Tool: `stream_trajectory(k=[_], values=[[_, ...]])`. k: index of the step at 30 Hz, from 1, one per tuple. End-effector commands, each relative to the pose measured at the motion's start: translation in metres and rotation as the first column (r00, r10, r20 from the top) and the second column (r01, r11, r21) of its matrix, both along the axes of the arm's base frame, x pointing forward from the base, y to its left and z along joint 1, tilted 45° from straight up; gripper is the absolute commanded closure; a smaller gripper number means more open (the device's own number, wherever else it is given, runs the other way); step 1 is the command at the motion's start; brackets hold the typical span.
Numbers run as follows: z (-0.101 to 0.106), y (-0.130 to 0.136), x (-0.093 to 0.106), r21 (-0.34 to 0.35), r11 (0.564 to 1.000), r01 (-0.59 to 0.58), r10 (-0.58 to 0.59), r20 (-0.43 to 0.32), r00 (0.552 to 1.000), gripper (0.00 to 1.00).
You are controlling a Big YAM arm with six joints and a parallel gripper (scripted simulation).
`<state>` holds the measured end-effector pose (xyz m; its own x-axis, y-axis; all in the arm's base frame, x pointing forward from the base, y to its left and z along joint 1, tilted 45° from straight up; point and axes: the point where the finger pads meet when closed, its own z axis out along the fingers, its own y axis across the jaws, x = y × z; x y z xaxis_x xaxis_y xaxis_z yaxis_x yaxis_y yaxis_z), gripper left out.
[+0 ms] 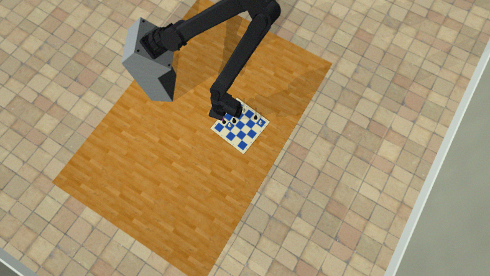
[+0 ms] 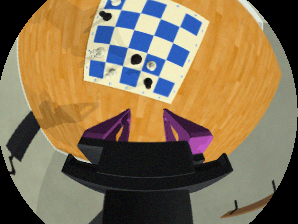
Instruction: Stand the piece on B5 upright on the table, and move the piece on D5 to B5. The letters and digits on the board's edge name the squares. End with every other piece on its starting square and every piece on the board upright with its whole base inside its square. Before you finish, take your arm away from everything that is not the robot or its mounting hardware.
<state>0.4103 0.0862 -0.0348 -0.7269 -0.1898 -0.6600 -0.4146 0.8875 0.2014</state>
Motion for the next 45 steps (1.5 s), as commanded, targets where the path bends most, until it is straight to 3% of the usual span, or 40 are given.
stream_trajectory(k=[1, 3, 6, 37, 45], values=[[0.022, -0.006, 0.017, 0.017, 0.999, 0.032, -0.033, 0.061, 0.998, 0.67], [0.022, 0.002, 0.015, 0.017, 1.000, 0.014, -0.015, 0.061, 0.998, 0.67], [0.005, 0.000, 0.004, 0.013, 1.000, 0.017, -0.017, 0.009, 1.000, 0.67], [0.005, 0.001, 0.004, 0.013, 1.000, 0.016, -0.016, 0.011, 1.000, 0.67], [0.006, 0.003, 0.012, 0.013, 1.000, 0.014, -0.014, 0.028, 1.000, 0.67]])
